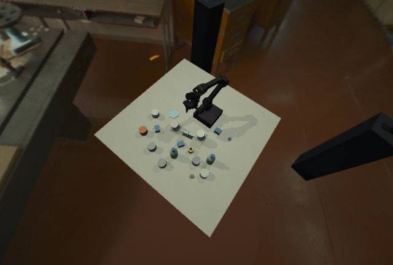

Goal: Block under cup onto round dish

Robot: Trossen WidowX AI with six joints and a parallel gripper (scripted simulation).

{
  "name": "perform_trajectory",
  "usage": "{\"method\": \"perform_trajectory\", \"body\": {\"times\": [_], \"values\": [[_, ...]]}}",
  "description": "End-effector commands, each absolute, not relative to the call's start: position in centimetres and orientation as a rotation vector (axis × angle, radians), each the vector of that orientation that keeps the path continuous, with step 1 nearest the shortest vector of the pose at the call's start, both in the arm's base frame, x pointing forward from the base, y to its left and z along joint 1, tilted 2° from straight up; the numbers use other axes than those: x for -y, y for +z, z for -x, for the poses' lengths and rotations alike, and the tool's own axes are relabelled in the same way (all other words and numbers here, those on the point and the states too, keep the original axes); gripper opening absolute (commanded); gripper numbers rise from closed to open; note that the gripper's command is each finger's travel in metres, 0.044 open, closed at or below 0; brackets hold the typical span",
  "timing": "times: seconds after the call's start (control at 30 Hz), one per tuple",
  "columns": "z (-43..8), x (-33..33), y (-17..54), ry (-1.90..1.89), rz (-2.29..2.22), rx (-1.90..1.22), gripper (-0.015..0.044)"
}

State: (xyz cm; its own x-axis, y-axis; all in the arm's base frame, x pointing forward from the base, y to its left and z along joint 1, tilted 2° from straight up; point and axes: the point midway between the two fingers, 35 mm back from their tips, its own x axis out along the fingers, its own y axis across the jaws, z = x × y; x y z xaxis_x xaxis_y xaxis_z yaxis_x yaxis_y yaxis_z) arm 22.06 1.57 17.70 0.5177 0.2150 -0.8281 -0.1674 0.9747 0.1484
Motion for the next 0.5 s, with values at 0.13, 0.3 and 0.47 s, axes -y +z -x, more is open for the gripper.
{"method": "perform_trajectory", "body": {"times": [0.13,0.3,0.47], "values": [[-24.7,-0.4,17.5,0.06,-0.234,-1.118,0.044],[-26.3,0.3,16.8,-0.054,-0.338,-1.187,0.044],[-28.0,1.0,15.9,-0.178,-0.44,-1.244,0.044]]}}
